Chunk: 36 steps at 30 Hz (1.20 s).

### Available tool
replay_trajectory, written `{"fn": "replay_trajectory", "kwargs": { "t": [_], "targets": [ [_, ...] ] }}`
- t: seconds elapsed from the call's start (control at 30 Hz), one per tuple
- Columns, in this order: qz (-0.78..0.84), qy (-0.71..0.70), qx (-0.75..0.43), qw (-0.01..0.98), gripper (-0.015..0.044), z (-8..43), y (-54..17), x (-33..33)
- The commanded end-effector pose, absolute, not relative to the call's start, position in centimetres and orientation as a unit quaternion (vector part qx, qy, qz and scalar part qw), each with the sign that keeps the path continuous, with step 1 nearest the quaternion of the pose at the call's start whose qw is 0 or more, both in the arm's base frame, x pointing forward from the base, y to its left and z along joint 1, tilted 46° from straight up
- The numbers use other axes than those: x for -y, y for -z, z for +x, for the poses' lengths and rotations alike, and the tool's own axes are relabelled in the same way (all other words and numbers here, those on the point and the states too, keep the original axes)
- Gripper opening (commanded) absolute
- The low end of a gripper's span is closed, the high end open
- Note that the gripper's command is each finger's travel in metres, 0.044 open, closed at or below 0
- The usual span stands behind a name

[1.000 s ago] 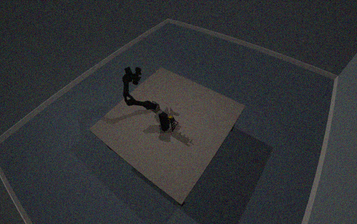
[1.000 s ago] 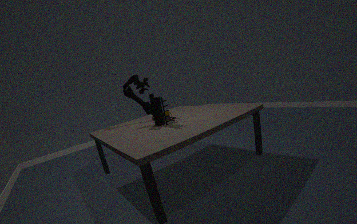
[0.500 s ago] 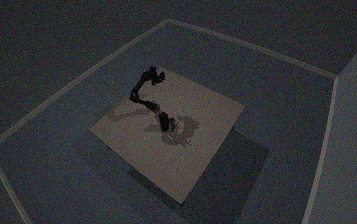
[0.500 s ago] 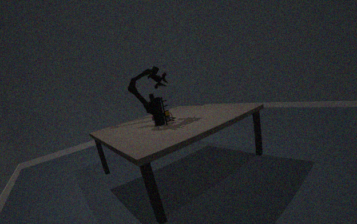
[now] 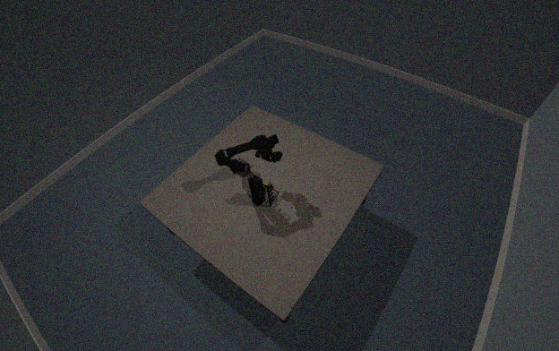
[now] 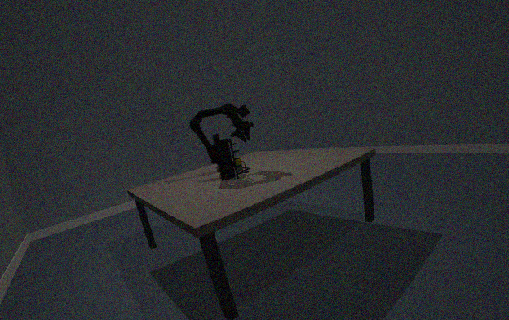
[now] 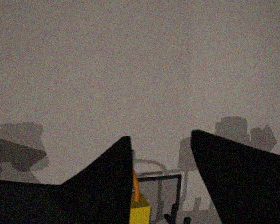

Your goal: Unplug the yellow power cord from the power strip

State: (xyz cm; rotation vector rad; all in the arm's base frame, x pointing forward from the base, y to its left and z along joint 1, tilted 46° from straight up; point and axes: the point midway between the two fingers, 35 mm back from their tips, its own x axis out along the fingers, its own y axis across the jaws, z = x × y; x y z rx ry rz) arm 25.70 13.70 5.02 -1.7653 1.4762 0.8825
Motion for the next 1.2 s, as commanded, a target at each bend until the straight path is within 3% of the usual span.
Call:
{"fn": "replay_trajectory", "kwargs": {
  "t": [0.0, 0.17, 1.17],
  "targets": [
    [-0.644, -0.297, -0.636, 0.303, 0.016, 27.0, -4.2, -7.6],
    [-0.604, -0.262, -0.698, 0.281, 0.016, 27.3, -3.8, -1.9],
    [-0.604, -0.262, -0.698, 0.28, 0.016, 27.1, -6.4, 0.8]
  ]
}}
